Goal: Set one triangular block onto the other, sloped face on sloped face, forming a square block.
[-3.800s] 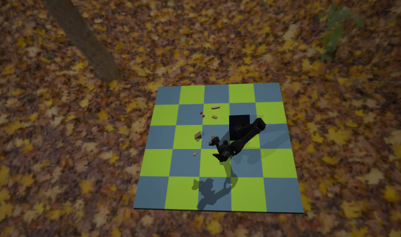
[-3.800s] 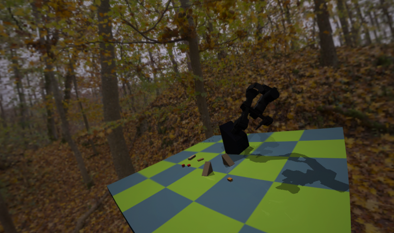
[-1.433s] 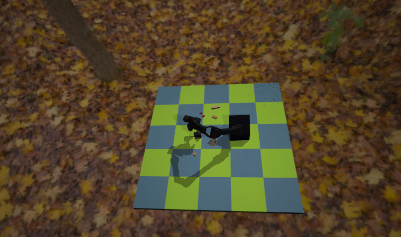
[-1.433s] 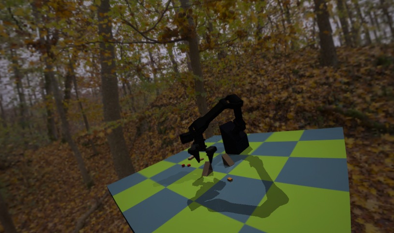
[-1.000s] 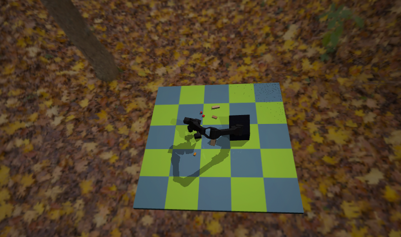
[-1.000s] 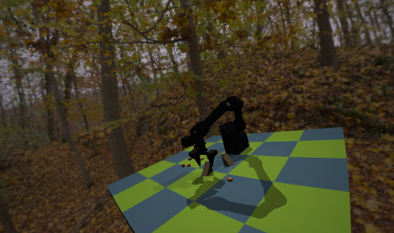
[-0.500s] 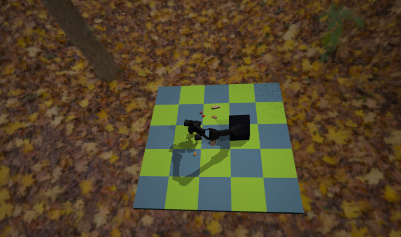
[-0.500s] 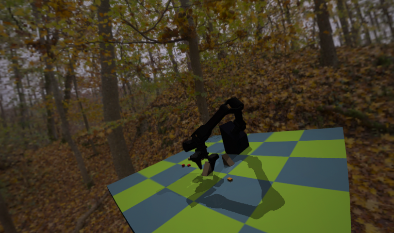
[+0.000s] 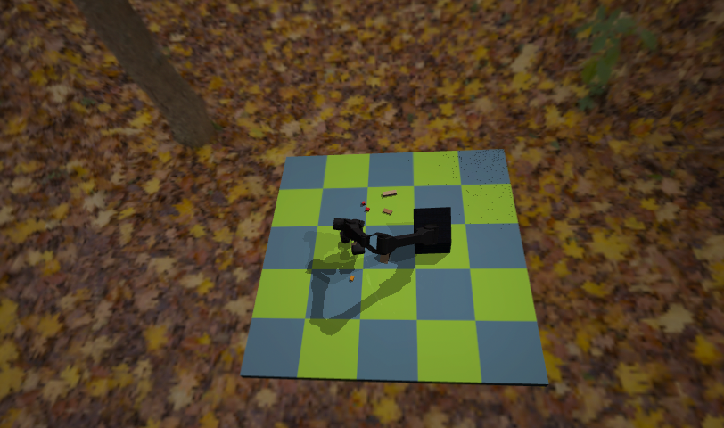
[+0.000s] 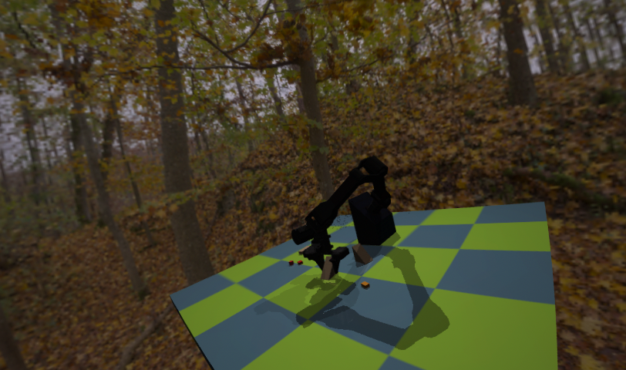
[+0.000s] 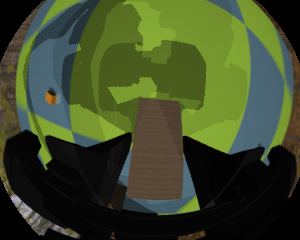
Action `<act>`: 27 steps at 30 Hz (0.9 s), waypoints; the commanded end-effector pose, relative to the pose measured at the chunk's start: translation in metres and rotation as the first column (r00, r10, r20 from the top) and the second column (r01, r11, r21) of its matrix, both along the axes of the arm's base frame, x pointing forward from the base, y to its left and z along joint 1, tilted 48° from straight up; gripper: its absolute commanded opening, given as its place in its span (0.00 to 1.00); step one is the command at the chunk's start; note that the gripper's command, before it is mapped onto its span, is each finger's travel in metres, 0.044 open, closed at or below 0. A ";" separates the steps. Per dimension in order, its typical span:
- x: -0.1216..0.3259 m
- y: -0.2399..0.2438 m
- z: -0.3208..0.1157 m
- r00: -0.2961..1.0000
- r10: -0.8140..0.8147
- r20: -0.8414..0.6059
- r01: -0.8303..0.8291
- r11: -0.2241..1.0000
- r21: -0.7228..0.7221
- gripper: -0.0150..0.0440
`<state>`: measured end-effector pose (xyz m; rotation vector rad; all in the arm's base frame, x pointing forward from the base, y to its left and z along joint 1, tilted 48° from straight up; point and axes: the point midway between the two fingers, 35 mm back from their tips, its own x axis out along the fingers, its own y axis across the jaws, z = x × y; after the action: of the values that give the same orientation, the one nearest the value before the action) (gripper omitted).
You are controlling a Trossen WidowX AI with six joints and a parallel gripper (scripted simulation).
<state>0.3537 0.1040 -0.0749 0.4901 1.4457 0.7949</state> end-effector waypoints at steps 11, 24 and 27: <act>-0.001 0.000 -0.001 1.000 -0.004 -0.007 0.004 1.000 0.003 0.42; 0.002 -0.022 0.020 1.000 -0.001 -0.001 0.001 1.000 0.001 0.25; 0.001 -0.022 0.020 1.000 -0.011 -0.012 0.011 1.000 0.001 0.25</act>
<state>0.3535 0.0825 -0.0561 0.5017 1.4501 0.7912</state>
